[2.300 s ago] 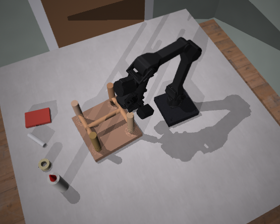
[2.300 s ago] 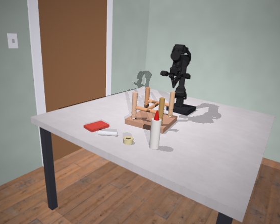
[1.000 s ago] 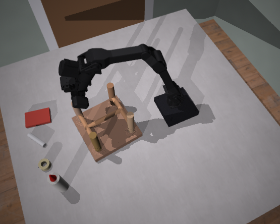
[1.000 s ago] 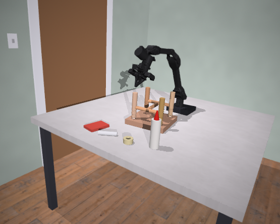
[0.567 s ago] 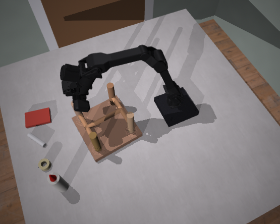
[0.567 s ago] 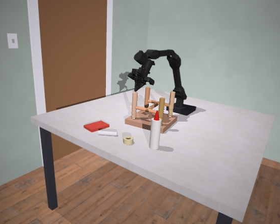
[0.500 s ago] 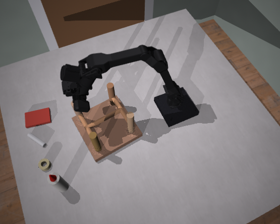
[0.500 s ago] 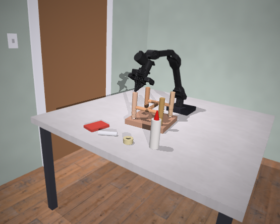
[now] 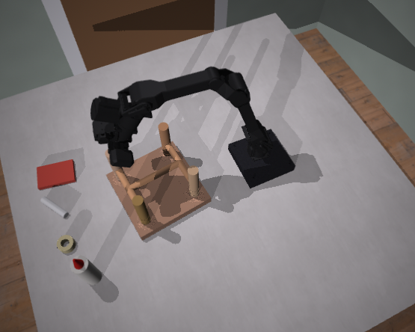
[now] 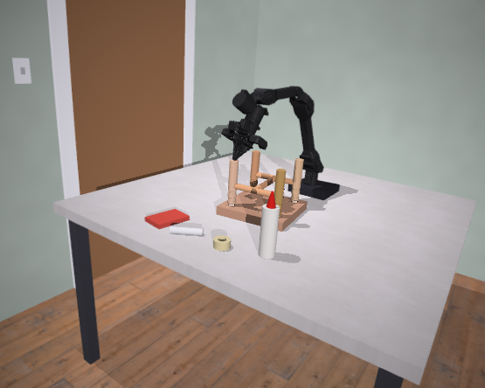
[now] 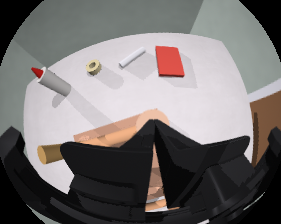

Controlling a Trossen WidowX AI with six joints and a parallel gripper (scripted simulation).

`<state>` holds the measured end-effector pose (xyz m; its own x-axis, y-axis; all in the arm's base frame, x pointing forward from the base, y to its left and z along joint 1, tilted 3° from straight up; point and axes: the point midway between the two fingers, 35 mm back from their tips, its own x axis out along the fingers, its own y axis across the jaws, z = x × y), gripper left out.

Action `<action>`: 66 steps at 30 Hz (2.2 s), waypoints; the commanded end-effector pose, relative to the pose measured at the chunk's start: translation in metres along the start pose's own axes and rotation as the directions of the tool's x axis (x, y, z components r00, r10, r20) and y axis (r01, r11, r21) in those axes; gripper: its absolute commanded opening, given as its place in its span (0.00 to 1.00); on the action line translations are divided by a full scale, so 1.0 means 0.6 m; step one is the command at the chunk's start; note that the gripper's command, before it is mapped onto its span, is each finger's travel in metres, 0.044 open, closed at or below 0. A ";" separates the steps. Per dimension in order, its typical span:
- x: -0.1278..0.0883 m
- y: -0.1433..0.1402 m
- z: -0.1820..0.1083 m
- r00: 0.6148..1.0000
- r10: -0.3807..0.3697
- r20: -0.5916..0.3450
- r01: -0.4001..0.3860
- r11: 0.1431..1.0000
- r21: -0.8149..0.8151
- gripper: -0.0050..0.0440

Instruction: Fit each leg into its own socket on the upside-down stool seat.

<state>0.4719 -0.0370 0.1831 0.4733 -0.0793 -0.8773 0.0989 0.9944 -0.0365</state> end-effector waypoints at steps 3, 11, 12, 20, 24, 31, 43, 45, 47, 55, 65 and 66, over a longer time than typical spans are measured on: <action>0.014 0.000 -0.012 1.000 0.000 -0.014 0.000 1.000 -0.006 0.10; 0.013 0.000 -0.011 1.000 0.000 -0.012 0.000 1.000 -0.006 0.10; 0.011 0.000 -0.009 1.000 0.000 -0.011 0.000 1.000 -0.005 0.10; -0.002 0.000 0.001 1.000 0.000 -0.006 0.000 1.000 -0.004 0.10; -0.011 0.000 0.007 1.000 0.000 -0.002 0.000 1.000 -0.003 0.10; -0.024 0.000 0.016 1.000 0.000 0.003 0.000 1.000 -0.001 0.10; -0.065 -0.024 -0.016 0.999 -0.015 -0.048 0.017 1.000 0.027 0.10; -0.090 -0.041 -0.045 0.996 -0.025 -0.089 0.030 0.998 0.050 0.10; -0.110 -0.054 -0.070 0.992 -0.032 -0.123 0.041 0.997 0.069 0.10; -0.186 -0.091 -0.172 0.967 -0.048 -0.250 0.085 0.987 0.139 0.10; -0.202 -0.097 -0.194 0.960 -0.049 -0.276 0.095 0.984 0.153 0.10; -0.202 -0.097 -0.194 0.960 -0.049 -0.276 0.095 0.984 0.153 0.10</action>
<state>0.3106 -0.0771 0.2372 0.2170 -0.1061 -0.9704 0.2686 0.9622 -0.0452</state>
